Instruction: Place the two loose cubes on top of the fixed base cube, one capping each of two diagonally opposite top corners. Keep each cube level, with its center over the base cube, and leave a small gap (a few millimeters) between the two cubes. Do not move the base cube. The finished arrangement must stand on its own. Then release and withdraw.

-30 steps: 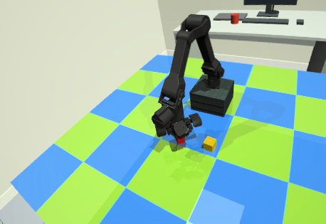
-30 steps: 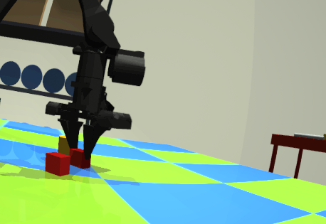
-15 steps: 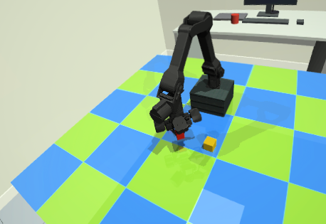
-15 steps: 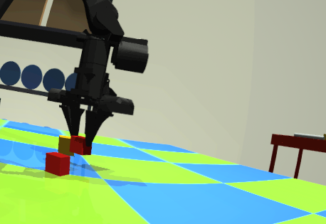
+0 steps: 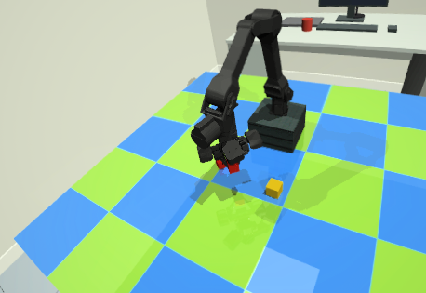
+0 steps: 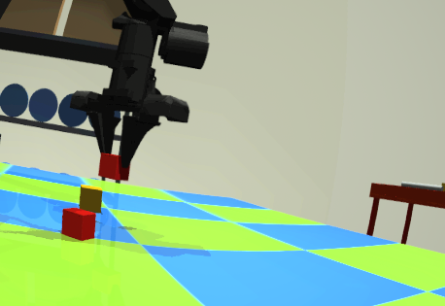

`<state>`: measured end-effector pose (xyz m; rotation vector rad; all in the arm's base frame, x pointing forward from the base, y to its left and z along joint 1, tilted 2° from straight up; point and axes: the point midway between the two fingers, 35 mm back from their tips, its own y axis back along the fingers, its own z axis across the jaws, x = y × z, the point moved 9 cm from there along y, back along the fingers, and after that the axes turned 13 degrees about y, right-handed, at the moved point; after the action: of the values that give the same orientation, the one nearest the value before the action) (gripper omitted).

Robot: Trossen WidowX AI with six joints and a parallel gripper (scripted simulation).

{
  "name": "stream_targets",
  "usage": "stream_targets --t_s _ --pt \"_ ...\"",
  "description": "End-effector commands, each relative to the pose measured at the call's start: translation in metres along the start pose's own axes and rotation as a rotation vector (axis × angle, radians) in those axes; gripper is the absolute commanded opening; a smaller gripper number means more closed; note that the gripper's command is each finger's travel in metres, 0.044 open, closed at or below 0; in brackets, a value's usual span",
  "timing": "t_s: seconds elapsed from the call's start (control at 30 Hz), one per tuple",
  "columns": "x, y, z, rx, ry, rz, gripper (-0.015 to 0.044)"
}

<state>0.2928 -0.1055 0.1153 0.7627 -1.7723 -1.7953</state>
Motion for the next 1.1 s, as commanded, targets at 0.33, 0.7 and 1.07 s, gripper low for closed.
stream_targets --t_s 0.33,0.7,1.07 --pt "0.000 0.034 0.002 0.004 -0.014 -0.005 0.0105" --pt "-0.019 0.027 0.012 0.003 -0.319 -0.007 0.0105" --pt "-0.039 0.020 0.022 0.001 -0.629 -0.008 0.0105"
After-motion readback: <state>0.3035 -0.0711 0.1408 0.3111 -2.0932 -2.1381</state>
